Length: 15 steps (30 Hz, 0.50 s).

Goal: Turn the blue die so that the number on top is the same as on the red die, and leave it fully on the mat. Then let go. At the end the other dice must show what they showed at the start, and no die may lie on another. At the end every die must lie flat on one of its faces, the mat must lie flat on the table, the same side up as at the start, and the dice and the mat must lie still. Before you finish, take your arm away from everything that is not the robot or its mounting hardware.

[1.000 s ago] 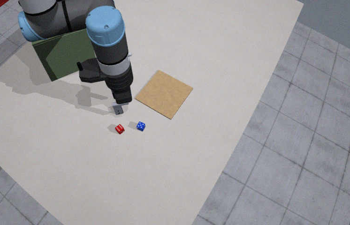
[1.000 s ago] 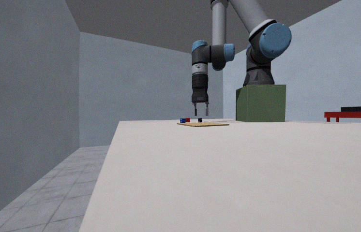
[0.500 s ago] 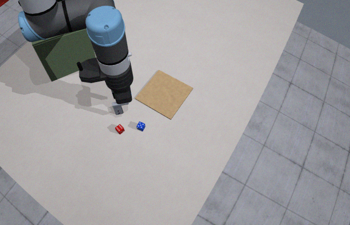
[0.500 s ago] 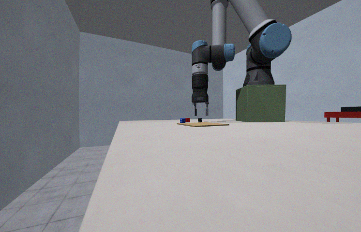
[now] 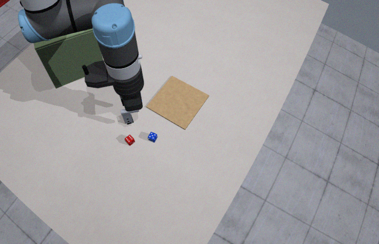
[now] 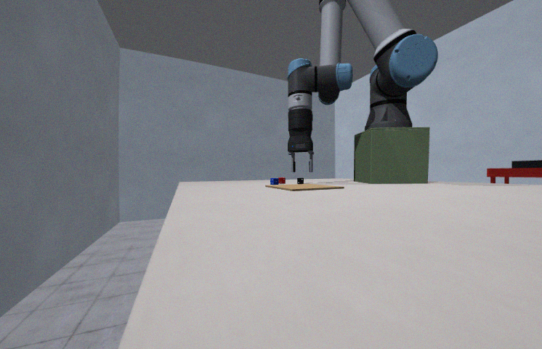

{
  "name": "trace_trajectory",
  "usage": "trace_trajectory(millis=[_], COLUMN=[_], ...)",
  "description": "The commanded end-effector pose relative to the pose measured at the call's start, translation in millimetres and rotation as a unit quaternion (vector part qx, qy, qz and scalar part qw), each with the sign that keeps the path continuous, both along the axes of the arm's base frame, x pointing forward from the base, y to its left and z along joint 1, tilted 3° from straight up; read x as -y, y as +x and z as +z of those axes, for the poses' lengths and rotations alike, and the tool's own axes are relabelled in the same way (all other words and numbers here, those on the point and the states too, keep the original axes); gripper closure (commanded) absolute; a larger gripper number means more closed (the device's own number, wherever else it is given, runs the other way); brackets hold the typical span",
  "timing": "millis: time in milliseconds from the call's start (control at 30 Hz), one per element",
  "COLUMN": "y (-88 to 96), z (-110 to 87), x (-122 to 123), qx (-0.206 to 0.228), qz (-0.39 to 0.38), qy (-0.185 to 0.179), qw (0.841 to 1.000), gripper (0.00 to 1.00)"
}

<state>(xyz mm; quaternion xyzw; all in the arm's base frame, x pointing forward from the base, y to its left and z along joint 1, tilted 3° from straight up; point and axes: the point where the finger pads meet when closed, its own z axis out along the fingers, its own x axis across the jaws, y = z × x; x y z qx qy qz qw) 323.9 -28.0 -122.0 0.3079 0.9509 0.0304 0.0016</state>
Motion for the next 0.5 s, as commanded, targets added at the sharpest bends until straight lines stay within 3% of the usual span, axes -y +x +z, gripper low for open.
trace_trajectory(millis=[0, 467], y=[0.3, -0.5], z=[8.1, 40.5], x=[1, 2], qx=[0.001, 0.001], qz=[0.0, 0.0], qy=[0.0, 0.0], qw=[1.0, 1.0], gripper=[0.0, 0.0])
